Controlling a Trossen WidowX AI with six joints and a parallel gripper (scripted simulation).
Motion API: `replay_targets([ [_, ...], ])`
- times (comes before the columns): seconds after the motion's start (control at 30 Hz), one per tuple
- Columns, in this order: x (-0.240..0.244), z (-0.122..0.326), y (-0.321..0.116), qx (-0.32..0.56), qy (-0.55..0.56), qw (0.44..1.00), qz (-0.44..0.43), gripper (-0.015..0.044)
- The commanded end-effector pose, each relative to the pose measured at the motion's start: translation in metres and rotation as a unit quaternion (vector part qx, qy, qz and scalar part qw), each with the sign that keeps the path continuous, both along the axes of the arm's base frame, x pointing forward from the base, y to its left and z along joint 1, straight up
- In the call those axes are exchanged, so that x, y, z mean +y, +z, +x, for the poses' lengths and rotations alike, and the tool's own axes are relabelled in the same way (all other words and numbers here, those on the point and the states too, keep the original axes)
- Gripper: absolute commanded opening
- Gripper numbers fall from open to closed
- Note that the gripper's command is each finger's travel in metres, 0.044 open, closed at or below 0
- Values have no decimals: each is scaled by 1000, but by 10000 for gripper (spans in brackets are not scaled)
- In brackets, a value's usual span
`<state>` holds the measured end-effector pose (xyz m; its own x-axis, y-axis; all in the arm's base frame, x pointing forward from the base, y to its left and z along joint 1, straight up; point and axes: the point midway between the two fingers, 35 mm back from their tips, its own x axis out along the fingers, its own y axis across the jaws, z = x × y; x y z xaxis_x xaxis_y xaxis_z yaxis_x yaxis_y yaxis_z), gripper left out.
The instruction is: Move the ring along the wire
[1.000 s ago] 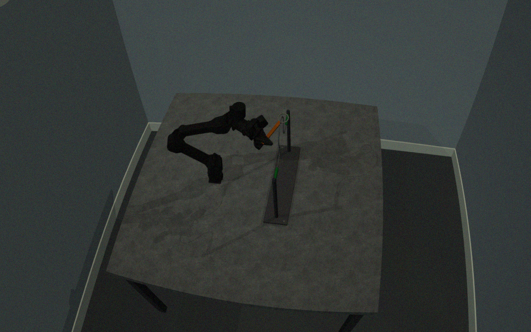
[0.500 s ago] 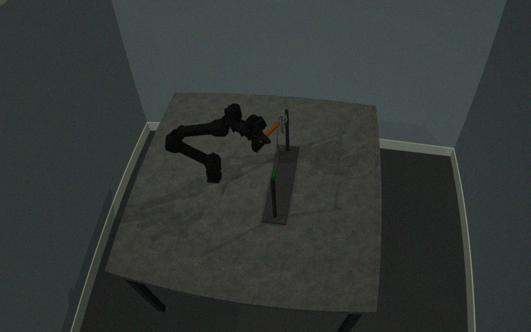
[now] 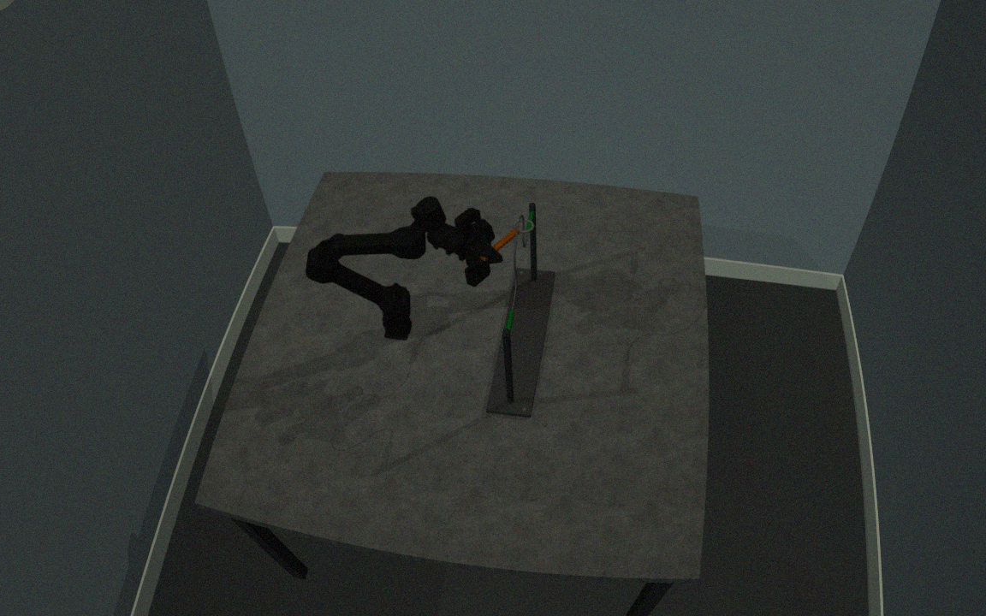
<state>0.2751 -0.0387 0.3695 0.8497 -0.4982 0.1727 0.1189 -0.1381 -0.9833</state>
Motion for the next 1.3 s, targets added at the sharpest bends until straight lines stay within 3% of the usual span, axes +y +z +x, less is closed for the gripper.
replay_targets([
  [0.0,0,0,2,0,0,1000,-28,-150],
  [0.6,-3,0,-2,1,-2,995,-95,-150],
  [0.97,-8,0,-21,0,-2,999,-50,-150],
  [1.27,-11,0,-48,-2,-1,999,34,-150],
])
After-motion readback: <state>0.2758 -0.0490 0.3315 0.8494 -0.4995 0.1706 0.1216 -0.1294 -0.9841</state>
